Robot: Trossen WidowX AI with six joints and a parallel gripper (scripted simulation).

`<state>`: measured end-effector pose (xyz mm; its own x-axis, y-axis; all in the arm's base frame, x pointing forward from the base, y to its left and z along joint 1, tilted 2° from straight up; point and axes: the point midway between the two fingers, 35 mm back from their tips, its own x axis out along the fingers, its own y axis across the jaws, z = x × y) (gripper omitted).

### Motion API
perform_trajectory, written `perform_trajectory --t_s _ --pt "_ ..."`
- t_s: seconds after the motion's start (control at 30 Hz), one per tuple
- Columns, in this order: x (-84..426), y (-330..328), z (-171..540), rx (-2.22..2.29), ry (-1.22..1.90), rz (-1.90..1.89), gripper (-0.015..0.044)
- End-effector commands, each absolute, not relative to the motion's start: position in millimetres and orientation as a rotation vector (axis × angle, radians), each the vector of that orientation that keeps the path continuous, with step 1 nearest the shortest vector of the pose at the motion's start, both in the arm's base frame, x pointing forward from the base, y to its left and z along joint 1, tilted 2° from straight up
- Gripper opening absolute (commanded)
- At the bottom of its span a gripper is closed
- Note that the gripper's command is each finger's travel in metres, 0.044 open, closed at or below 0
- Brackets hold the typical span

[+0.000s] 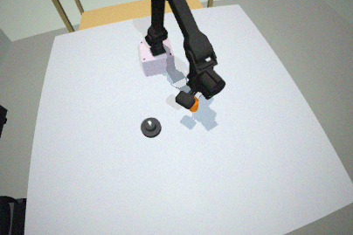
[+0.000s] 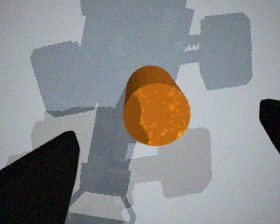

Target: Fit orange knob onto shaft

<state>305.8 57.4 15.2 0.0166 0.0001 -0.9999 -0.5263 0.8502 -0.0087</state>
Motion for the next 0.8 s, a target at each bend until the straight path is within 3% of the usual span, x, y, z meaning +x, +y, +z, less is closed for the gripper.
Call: perform_trajectory --t_s 0.0,0.77 --pt "300.1 56.9 16.1 -0.438 1.537 0.442 0.044" --pt "299.8 55.8 -19.4 -0.443 1.536 0.444 0.044"
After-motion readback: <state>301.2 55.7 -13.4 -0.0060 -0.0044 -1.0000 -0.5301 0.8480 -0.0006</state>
